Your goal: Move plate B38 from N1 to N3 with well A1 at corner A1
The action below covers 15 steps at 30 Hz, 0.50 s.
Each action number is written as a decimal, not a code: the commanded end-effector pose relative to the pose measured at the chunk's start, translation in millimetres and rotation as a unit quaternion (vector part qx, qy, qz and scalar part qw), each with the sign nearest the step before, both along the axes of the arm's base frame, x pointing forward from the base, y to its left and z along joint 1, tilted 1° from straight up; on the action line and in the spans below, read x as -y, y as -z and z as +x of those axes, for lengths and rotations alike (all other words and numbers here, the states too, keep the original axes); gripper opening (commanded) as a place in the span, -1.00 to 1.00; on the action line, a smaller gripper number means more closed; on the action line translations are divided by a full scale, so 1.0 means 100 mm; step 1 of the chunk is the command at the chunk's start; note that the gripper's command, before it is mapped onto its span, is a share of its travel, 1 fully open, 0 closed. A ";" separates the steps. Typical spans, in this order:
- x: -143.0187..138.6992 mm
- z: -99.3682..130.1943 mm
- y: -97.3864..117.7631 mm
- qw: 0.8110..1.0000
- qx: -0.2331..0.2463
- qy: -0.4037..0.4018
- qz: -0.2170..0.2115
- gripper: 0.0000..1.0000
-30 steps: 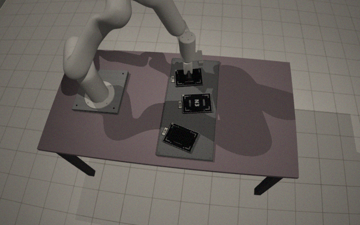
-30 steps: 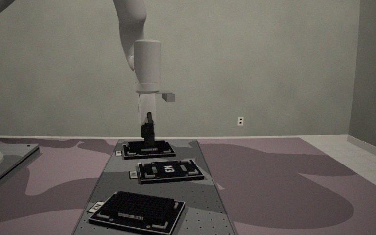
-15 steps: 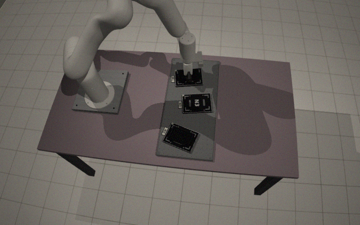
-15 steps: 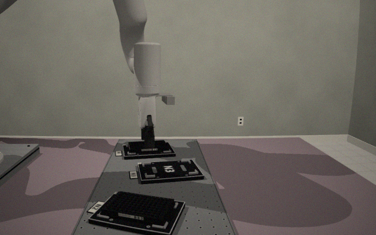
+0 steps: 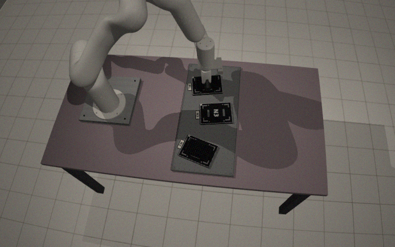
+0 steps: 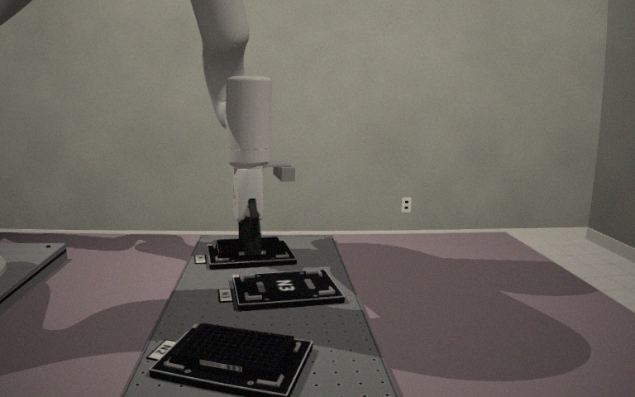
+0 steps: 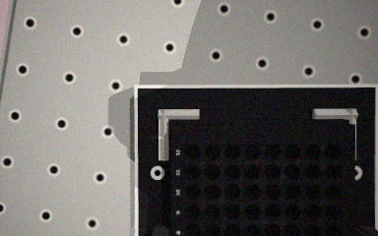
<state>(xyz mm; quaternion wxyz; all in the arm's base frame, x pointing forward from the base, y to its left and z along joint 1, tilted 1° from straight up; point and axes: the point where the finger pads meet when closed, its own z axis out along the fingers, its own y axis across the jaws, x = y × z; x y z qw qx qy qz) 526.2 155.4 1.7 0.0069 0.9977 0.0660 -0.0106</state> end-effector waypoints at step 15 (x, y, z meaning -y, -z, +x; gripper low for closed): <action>0.00 0.01 -0.01 1.000 0.001 0.000 0.000 -1.00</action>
